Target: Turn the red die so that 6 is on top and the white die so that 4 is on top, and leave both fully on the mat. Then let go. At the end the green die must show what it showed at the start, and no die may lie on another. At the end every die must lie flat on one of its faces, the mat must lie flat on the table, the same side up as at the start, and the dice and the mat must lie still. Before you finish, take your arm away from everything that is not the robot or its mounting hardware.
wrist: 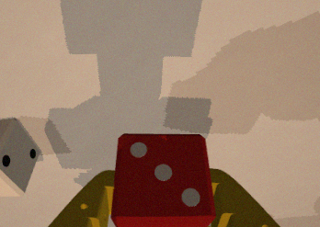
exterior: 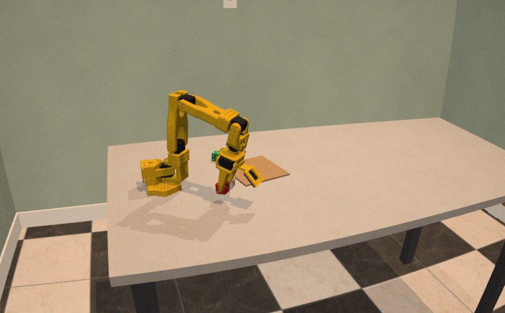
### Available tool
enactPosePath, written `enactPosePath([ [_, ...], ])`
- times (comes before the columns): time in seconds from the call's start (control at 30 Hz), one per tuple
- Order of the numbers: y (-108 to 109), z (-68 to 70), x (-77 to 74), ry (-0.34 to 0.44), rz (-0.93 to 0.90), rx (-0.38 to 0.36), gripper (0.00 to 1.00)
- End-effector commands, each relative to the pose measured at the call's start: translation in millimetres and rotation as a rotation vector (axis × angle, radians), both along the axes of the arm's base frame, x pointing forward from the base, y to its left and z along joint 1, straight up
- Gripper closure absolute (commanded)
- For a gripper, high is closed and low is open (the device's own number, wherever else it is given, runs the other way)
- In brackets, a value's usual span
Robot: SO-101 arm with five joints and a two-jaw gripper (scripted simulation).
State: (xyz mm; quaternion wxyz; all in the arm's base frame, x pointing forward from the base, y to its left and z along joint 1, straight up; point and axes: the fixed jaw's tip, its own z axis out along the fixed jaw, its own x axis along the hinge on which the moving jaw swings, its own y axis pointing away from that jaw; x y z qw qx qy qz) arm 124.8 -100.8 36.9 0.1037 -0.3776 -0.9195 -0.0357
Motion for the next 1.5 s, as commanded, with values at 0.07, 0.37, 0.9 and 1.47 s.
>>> enactPosePath([
  [0.07,-2.8,23.5,4.8,-0.141,0.001,-0.124,1.00],
  [0.37,-1.5,30.5,3.8,-0.188,0.001,-0.165,1.00],
  [0.9,-1.5,30.5,3.8,-0.188,0.001,-0.165,1.00],
  [1.47,-11.2,28.1,14.3,-0.321,0.005,-0.282,1.00],
])
